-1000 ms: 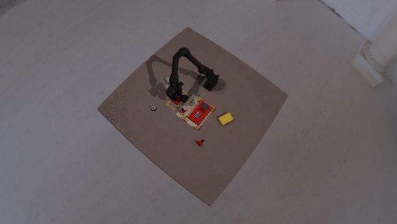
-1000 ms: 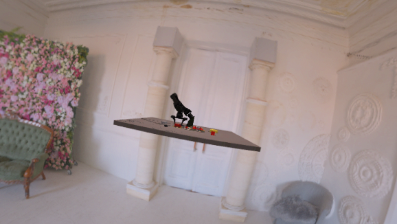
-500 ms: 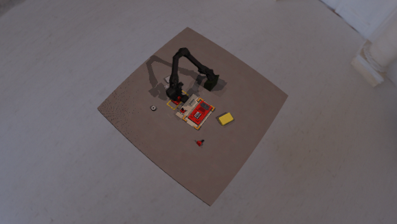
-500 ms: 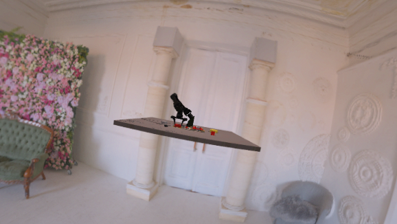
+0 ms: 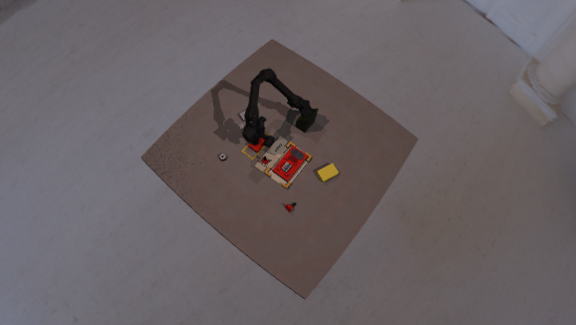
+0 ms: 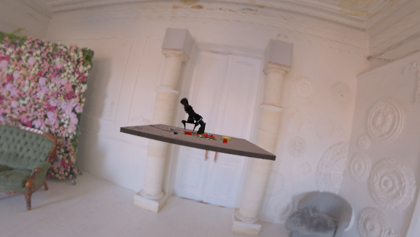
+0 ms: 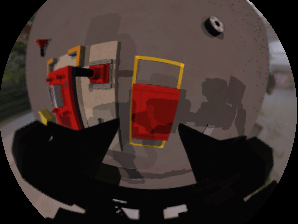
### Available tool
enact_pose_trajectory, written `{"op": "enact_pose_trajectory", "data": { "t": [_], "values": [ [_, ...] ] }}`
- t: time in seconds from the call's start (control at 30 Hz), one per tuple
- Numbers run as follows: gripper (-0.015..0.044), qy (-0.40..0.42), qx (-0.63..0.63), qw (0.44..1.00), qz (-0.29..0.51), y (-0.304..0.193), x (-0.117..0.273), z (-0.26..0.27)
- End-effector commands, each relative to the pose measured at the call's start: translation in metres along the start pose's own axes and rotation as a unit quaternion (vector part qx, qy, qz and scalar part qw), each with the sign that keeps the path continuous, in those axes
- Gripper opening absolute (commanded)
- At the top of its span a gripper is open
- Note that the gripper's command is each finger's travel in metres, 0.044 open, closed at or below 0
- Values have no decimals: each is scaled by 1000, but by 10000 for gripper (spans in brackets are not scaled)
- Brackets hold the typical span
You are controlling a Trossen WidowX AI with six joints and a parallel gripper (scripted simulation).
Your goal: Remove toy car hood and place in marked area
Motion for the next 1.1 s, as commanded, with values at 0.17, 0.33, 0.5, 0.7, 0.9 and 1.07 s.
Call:
{"op": "enact_pose_trajectory", "data": {
  "t": [0.17,0.33,0.5,0.7,0.9,1.07],
  "values": [
    [440,-8,-6,1000,-12,0,44,-3],
    [440,-8,-6,1000,-12,0,44,-3],
    [440,-8,-6,1000,-12,0,44,-3],
    [440,-8,-6,1000,-12,0,44,-3],
    [440,-8,-6,1000,-12,0,44,-3],
    [440,-8,-6,1000,-12,0,44,-3]
  ]
}}
Point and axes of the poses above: the point midway between the two fingers, 35 mm back from their tips, its own x axis back along the fingers, its own z axis across the jaws, y = z × x, the point moved 3 cm from there along x, back along the fingers, and after that the axes turned 10 degrees about x, right-handed, at the moved point
